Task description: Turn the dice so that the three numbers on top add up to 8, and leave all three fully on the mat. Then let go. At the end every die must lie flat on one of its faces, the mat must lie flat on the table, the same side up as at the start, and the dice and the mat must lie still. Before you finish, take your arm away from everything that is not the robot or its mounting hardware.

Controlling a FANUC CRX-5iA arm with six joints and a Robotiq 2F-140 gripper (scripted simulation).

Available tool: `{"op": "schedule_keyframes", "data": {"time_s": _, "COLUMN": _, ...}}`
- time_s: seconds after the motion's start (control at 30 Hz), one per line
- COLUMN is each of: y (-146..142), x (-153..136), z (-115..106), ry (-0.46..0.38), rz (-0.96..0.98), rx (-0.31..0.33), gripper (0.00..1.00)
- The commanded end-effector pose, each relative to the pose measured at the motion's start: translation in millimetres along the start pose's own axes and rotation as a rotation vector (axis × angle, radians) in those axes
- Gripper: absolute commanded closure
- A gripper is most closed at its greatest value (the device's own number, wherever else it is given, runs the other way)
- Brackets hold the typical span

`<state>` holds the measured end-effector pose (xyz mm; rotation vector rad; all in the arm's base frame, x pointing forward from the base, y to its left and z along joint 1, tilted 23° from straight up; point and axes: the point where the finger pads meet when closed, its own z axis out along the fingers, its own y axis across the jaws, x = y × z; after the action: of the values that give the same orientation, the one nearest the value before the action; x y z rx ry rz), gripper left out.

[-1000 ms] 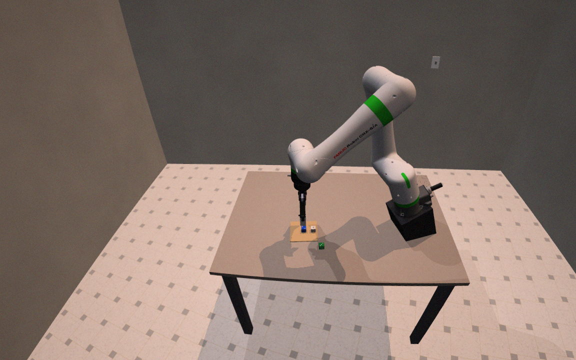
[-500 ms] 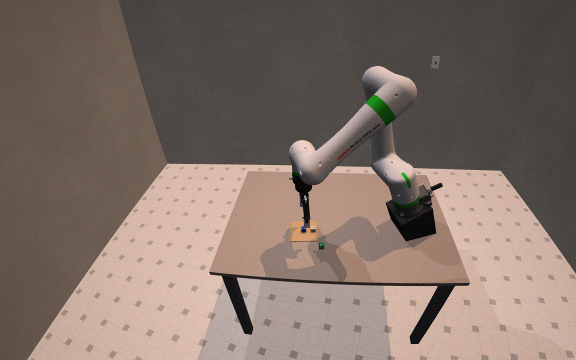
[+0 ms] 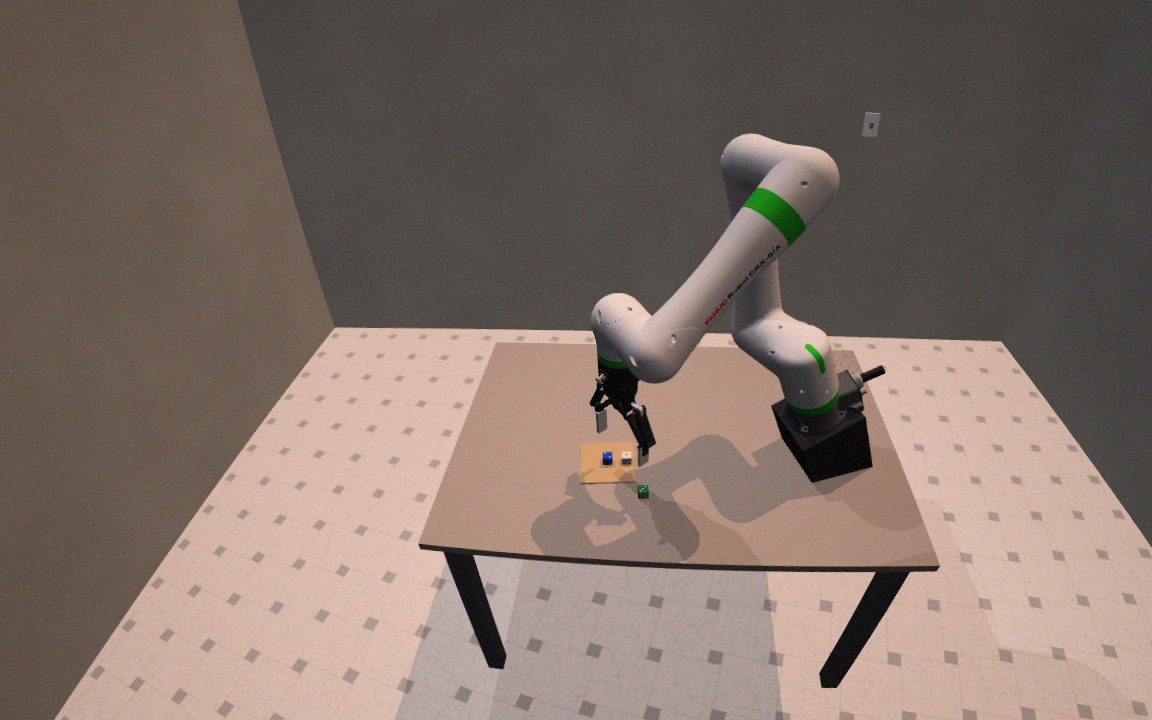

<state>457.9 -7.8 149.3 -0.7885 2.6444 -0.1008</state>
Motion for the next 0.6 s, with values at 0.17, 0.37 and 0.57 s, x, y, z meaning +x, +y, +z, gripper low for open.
{"op": "schedule_keyframes", "data": {"time_s": 0.17, "y": 29, "x": -1, "z": 2, "ry": -0.005, "rz": -0.341, "rx": -0.002, "gripper": 0.0}}
{"op": "schedule_keyframes", "data": {"time_s": 0.37, "y": 49, "x": -1, "z": 3, "ry": -0.008, "rz": -0.582, "rx": 0.0, "gripper": 0.0}}
{"op": "schedule_keyframes", "data": {"time_s": 0.57, "y": 67, "x": -1, "z": 5, "ry": -0.012, "rz": -0.801, "rx": 0.004, "gripper": 0.0}}
